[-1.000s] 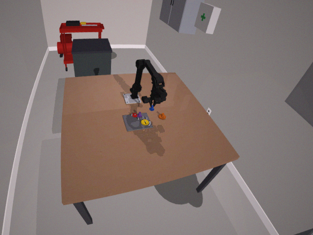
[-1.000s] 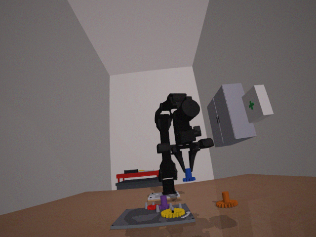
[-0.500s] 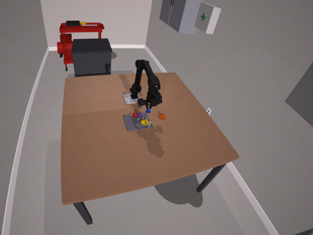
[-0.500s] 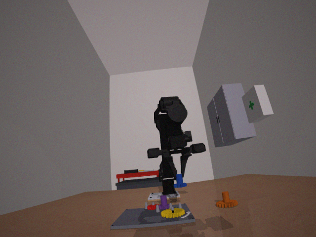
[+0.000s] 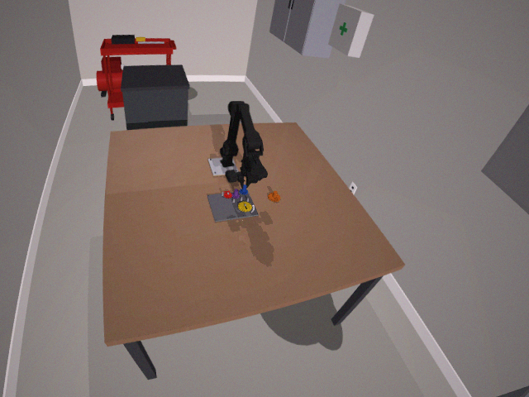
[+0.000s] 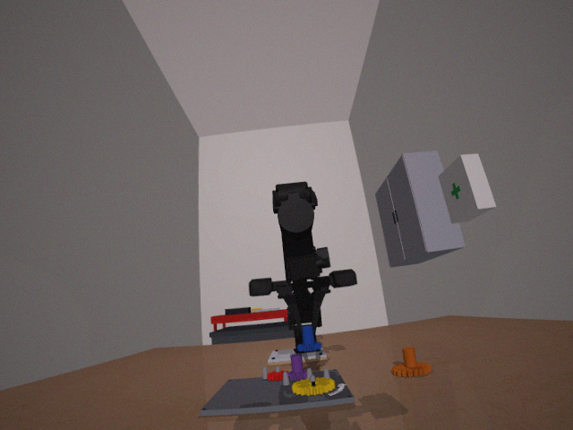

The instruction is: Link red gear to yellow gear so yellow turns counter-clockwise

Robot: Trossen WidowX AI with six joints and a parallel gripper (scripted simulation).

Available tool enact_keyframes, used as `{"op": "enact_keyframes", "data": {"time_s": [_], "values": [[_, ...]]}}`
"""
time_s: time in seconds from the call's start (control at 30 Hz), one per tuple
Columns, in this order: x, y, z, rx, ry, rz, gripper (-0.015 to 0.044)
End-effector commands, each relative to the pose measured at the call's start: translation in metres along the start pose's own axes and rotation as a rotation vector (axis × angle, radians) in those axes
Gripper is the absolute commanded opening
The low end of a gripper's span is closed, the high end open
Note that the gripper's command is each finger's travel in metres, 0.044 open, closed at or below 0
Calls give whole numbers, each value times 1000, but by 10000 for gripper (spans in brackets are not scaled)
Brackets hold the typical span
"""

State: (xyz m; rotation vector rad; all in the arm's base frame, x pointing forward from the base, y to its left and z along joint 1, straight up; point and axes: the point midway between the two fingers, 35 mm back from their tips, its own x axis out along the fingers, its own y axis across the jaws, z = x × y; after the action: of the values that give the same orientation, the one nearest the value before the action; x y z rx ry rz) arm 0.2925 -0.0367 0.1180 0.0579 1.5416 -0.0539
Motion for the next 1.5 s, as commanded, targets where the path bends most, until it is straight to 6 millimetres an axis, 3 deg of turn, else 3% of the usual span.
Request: {"op": "enact_keyframes", "data": {"time_s": [0.0, 0.33, 0.83, 1.17, 1.47], "values": [[3, -5, 0, -3, 0, 3, 0], [1, -5, -1, -42, 0, 3, 0], [1, -5, -1, -431, 0, 3, 0], [1, -5, 0, -472, 0, 3, 0], [12, -5, -1, -681, 0, 3, 0]]}}
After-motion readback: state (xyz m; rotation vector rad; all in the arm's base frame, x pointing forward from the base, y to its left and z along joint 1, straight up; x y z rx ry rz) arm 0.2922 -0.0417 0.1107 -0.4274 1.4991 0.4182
